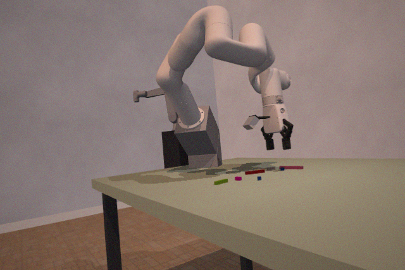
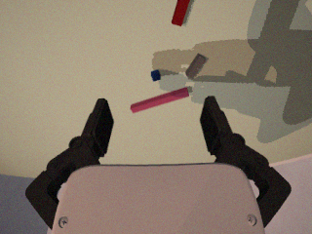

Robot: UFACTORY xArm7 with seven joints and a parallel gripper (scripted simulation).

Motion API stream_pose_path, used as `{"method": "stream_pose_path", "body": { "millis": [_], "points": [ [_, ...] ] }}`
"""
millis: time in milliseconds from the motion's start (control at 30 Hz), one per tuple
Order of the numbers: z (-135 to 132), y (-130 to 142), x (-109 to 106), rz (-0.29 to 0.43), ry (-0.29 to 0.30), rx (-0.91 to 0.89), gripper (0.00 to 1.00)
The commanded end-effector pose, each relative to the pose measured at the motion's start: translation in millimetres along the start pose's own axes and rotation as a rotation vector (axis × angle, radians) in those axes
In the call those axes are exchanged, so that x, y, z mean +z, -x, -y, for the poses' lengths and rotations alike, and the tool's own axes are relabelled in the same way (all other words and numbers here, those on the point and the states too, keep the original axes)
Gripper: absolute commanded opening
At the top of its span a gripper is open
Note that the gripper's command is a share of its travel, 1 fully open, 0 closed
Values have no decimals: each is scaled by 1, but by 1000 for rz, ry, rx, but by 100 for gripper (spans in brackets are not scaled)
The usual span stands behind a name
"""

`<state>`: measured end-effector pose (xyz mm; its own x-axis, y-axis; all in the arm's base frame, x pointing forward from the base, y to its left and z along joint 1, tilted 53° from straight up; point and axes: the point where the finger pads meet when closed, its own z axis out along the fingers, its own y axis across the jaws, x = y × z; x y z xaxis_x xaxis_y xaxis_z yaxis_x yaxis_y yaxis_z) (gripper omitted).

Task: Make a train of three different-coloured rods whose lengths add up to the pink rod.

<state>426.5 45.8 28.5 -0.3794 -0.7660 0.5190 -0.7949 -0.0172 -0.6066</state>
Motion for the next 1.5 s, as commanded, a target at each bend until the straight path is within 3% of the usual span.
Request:
{"method": "stream_pose_path", "body": {
  "millis": [0, 200, 467, 500, 1467],
  "points": [
    [0, 4, -2, -4, 14, -167, 100],
    [0, 6, -2, -3, 15, -297, 100],
    [0, 6, -3, -3, 15, -318, 100],
    [0, 6, -3, -3, 15, -318, 24],
    [0, 6, -3, -3, 15, -318, 24]
  ]
}}
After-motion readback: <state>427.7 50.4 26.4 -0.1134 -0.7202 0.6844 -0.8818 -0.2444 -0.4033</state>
